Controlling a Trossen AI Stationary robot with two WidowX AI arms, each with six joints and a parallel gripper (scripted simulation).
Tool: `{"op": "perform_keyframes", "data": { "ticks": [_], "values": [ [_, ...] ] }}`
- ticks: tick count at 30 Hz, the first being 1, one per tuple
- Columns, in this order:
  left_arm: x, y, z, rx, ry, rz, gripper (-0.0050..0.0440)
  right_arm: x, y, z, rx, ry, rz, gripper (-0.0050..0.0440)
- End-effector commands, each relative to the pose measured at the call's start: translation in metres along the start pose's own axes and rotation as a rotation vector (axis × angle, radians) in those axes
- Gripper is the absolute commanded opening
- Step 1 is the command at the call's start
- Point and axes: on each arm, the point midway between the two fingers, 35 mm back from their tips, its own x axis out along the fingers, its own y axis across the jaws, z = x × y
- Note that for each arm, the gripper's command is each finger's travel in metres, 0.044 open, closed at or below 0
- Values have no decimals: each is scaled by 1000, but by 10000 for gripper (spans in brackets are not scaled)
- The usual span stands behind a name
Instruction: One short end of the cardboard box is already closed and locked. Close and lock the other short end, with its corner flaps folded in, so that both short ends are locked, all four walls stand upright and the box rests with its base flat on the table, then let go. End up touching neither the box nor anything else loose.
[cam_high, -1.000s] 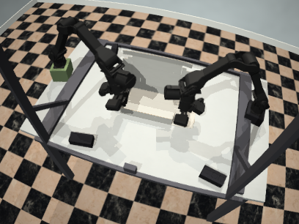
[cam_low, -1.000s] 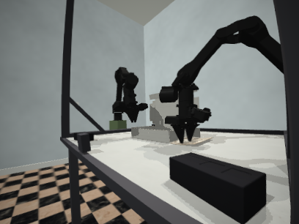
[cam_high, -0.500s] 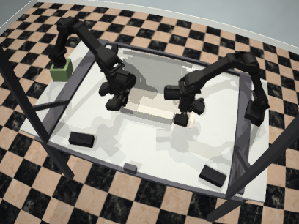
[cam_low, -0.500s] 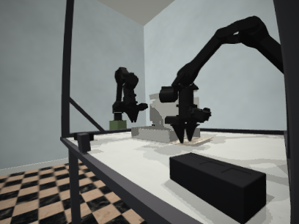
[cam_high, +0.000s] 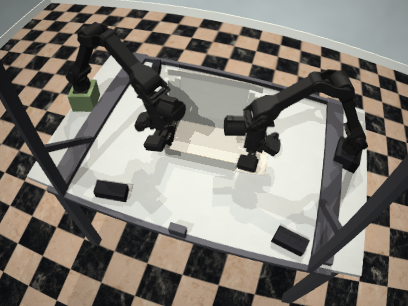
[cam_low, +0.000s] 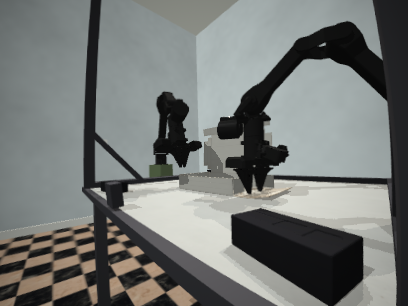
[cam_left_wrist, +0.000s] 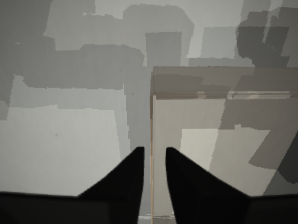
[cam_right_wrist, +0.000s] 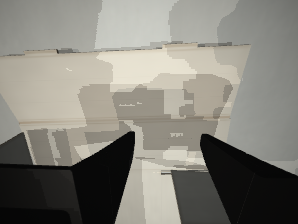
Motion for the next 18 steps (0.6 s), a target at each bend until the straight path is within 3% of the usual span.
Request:
{"op": "perform_keyframes", "data": {
  "ticks": [1, 18],
  "values": [
    [-12, 1, -8, 2, 34, 6, 62, -11, -2, -5, 0, 27, -11, 253],
    [-8, 2, -8, -3, 33, 12, 62, -9, -2, -5, 0, 26, -9, 253]
  ]
}}
